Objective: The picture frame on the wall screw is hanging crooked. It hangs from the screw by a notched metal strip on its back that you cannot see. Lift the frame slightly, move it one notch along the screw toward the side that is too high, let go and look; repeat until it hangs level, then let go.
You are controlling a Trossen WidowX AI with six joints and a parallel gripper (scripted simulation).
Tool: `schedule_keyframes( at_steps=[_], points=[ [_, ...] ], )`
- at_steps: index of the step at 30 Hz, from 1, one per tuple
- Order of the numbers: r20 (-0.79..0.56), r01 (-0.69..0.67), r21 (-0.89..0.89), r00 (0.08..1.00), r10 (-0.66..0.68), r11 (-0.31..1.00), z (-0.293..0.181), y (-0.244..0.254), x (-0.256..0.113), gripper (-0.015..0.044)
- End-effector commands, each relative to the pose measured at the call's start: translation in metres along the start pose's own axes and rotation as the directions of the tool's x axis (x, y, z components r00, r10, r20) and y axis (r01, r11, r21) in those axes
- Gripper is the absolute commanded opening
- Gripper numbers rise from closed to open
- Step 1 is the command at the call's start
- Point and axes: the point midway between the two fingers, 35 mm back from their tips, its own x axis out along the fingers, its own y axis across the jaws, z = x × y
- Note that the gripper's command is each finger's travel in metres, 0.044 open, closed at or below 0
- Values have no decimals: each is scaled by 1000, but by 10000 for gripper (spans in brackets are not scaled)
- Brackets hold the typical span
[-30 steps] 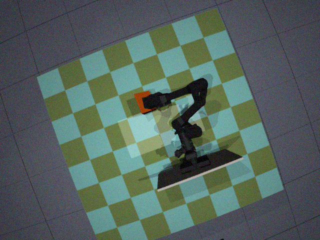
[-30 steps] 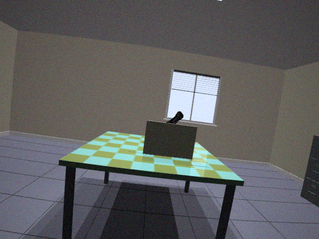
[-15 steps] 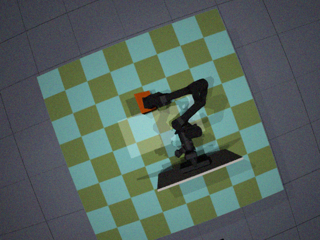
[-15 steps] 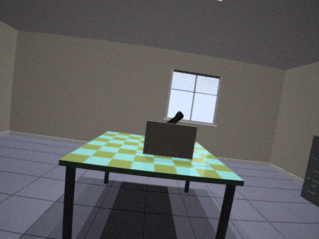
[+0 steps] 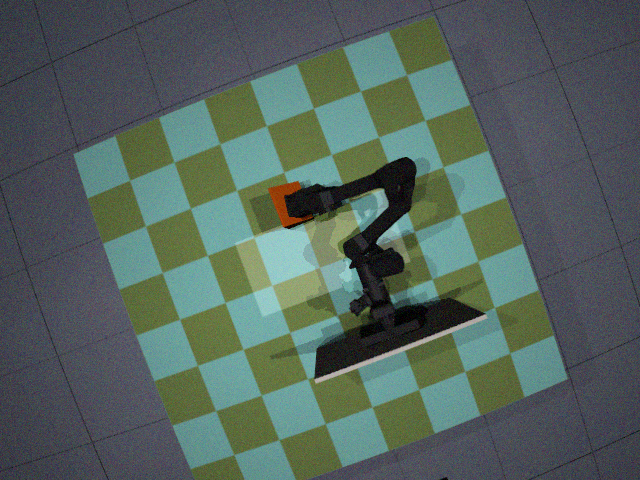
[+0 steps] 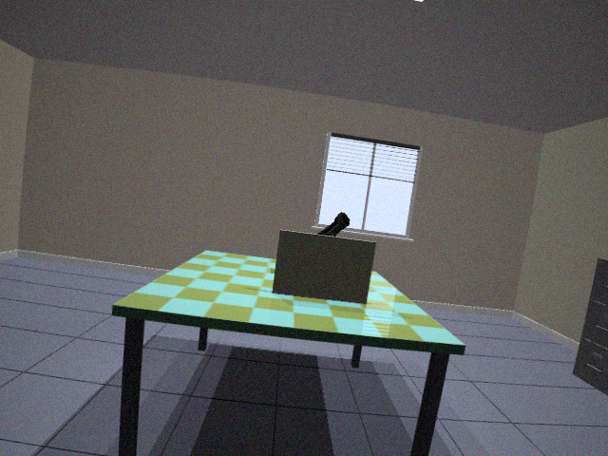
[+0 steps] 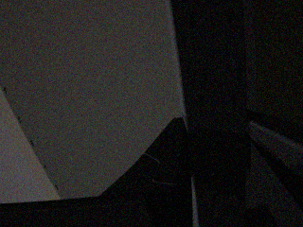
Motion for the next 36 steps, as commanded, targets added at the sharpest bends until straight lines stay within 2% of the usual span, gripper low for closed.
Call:
schedule_keyframes(
  at_steps=[1,16,26,31,36],
  points=[
    [-1,0,-19,1000,0,1000,0,0,0,0],
    [0,0,-112,1000,0,994,0,0,0,0],
    [0,-1,-90,1000,1,996,0,0,0,260],
    [0,-1,-82,1000,1,997,-2,0,-7,260],
    [2,-2,-25,1000,3,1000,-6,0,-56,260]
  ],
)
